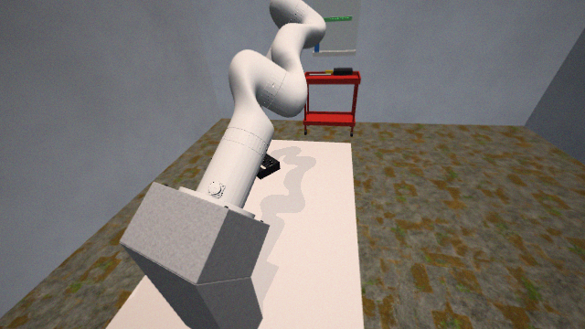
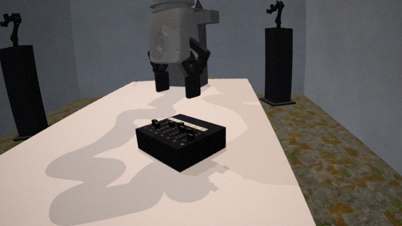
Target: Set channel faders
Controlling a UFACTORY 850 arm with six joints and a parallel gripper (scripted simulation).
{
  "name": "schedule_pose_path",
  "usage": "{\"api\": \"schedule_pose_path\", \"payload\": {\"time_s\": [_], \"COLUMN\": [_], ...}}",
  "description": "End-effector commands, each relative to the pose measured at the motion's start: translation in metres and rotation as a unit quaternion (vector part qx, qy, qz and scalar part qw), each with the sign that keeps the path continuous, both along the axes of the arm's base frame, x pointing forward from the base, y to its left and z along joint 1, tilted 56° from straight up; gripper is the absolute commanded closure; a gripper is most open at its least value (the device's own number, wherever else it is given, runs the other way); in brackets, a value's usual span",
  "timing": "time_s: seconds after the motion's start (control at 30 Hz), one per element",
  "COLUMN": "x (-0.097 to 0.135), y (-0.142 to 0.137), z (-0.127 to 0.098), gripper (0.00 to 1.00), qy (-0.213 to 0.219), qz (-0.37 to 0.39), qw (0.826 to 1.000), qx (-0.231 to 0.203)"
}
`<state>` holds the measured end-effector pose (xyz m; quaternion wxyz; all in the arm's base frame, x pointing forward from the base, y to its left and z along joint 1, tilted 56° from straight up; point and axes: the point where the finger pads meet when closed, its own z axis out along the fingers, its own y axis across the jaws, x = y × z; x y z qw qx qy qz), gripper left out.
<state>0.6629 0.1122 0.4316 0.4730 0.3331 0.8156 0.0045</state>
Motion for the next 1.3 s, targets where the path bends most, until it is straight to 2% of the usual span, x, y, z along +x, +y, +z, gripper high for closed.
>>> {"api": "schedule_pose_path", "payload": {"time_s": [0.0, 0.3, 1.27], "x": [-0.021, -0.031, -0.031], "y": [0.008, 0.012, 0.012], "z": [0.015, 0.022, 0.022], "gripper": [0.0, 0.0, 0.0], "qy": [0.0, 0.0, 0.0], "qz": [0.0, 0.0, 0.0], "qw": [1.0, 1.0, 1.0], "qx": [0.0, 0.0, 0.0]}}
